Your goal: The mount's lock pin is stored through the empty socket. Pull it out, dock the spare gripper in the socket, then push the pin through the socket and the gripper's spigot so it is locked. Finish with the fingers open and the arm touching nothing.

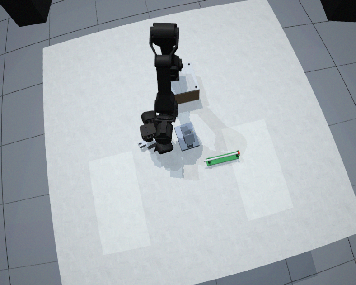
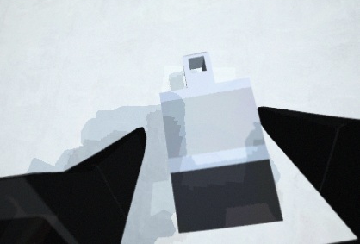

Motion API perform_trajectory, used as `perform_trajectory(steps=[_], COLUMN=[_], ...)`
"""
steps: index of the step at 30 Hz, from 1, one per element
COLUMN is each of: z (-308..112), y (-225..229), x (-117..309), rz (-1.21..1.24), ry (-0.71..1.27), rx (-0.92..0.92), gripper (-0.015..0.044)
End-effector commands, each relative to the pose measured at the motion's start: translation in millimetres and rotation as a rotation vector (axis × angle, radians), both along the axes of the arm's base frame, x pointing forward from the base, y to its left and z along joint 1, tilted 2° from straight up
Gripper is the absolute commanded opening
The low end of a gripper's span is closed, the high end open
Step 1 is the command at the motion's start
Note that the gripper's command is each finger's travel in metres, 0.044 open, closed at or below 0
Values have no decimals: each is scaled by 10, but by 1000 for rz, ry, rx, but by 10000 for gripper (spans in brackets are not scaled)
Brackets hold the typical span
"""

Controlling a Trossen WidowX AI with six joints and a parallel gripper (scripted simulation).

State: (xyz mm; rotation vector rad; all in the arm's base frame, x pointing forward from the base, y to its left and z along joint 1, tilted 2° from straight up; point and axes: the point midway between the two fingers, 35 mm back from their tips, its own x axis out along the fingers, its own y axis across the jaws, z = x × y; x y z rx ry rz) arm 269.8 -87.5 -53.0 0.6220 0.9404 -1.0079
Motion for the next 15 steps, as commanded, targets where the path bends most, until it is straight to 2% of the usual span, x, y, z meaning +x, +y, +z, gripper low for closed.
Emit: perform_trajectory(steps=[1,7,13,15], z=[-74,-127,-127,-127], y=[-2,-1,-1,-1], x=[-37,-47,-47,-47], rz=[-6,-6,-6,-6], ry=[8,8,8,8], rx=[-2,-2,-2,-2], gripper=[440,440,282,269])
